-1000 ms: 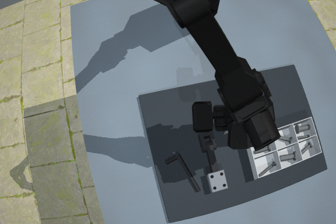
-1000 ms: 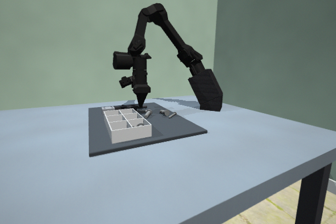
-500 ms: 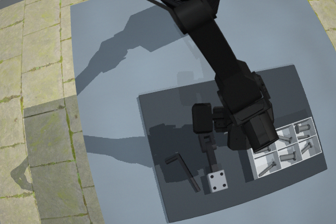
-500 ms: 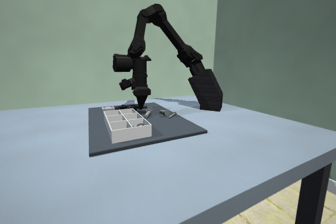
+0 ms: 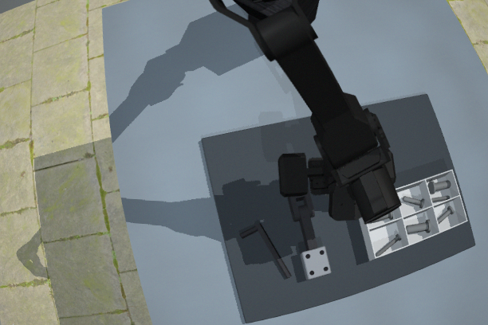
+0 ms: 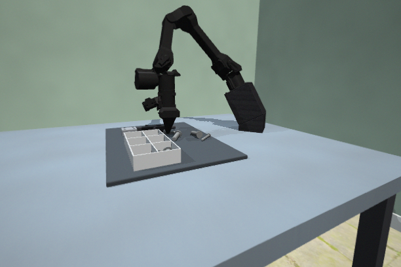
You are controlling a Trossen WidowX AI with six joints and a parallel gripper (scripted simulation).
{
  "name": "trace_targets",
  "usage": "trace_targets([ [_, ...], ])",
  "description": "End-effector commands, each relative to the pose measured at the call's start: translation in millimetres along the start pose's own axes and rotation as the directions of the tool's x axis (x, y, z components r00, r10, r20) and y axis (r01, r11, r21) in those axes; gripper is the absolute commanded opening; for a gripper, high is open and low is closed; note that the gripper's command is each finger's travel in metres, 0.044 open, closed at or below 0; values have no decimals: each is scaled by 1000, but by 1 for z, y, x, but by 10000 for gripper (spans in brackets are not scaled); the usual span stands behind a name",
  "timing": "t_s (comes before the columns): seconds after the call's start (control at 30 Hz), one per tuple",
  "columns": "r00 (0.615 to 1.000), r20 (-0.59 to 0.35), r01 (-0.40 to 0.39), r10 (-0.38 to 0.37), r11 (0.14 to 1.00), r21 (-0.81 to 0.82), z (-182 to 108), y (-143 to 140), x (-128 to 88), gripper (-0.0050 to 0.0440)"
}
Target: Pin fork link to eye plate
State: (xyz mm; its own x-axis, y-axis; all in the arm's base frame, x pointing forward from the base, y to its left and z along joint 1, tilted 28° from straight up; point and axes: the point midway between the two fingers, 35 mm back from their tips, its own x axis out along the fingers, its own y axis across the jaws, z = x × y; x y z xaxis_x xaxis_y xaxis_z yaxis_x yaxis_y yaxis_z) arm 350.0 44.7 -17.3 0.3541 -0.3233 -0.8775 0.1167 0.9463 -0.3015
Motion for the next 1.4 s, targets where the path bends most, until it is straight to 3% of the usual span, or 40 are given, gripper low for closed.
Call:
trace_targets([
  [0.0, 1000, -3, -2, 2, 1000, -7, -1, 1, 2, 95],
  [0.53, 1000, -2, 0, 0, 1000, -1, 0, 0, 1, 15],
  [0.93, 1000, -3, -2, 2, 1000, -7, -1, 0, -4, 13],
  [1.37, 1000, -3, -2, 2, 1000, -7, 0, 0, -23, 13],
])
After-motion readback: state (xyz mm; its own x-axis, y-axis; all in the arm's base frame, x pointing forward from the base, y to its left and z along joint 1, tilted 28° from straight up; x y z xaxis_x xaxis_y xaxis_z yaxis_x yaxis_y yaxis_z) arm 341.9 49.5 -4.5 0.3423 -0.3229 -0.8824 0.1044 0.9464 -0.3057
